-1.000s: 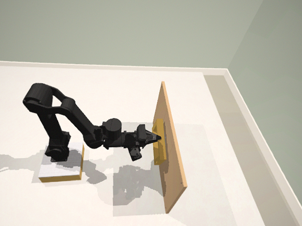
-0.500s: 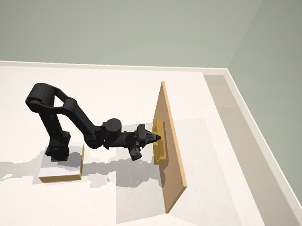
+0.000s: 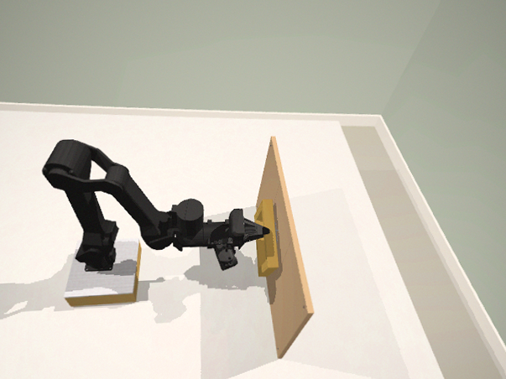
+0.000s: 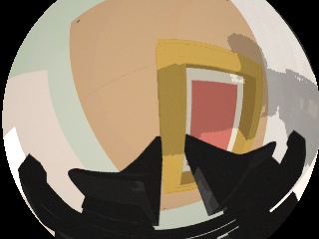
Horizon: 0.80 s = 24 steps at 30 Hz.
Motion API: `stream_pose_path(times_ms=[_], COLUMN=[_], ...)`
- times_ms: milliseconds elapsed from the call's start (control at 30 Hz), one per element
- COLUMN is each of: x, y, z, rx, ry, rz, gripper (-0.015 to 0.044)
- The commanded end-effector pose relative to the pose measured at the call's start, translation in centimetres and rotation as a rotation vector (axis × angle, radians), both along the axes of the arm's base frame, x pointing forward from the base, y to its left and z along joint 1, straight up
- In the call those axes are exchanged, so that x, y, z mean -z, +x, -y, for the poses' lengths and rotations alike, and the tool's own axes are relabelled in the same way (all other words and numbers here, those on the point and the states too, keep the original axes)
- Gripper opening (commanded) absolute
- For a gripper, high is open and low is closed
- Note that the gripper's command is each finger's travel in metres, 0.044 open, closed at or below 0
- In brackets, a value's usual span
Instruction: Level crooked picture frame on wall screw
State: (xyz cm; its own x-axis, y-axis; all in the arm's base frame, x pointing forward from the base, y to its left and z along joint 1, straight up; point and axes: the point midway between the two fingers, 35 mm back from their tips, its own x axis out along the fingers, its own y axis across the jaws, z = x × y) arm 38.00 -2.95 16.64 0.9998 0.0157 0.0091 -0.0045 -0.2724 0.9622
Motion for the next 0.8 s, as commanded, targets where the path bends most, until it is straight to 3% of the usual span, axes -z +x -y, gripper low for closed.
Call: stream_pose_path(times_ms=[0, 767], x=[0.02, -0.02], y=[0.0, 0.01], z=[-0.01, -0.09], rx=[0.0, 0.003], ry=[-0.004, -0.15], rz=[0.001, 0.002], gripper=[0.0, 0.0])
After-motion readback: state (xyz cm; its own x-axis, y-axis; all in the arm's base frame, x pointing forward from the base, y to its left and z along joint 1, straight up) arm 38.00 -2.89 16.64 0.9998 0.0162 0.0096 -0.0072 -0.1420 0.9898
